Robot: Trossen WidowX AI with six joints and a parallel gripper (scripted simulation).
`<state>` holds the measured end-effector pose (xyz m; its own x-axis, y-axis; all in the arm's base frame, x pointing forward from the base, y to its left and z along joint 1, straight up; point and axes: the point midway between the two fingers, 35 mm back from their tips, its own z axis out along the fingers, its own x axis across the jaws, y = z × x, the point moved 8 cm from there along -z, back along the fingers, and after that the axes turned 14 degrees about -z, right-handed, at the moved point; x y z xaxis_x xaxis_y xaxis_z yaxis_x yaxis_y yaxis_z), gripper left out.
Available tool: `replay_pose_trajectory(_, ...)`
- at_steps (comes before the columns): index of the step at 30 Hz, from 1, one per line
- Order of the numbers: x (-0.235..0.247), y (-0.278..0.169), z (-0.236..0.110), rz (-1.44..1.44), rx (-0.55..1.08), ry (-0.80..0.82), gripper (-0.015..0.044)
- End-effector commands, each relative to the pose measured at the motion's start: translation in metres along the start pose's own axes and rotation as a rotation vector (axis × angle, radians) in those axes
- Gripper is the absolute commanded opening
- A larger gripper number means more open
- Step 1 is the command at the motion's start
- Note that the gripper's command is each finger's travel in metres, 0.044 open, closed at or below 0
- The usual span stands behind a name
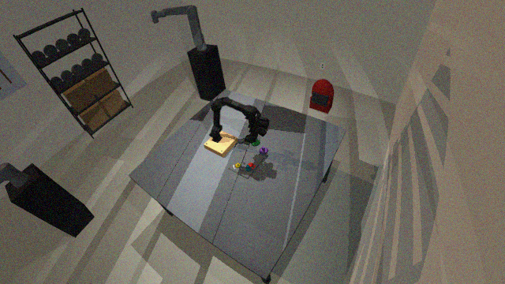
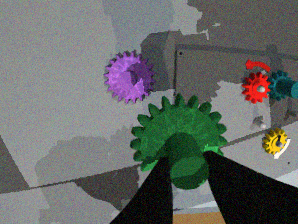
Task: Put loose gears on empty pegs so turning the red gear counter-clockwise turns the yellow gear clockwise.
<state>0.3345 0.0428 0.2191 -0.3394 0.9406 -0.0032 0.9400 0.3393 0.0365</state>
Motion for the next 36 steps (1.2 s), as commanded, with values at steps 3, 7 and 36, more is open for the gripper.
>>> replay_pose_trajectory(3,-0.017,-0.004,0.007,-0.005,0.008,-0.001,0.0000)
replay_pose_trajectory(7,-0.027,-0.006,0.010,-0.005,0.008,-0.002,0.0000)
replay_pose_trajectory(36,-0.097,-0.030,0.032,-0.008,0.011,-0.006,0.0000)
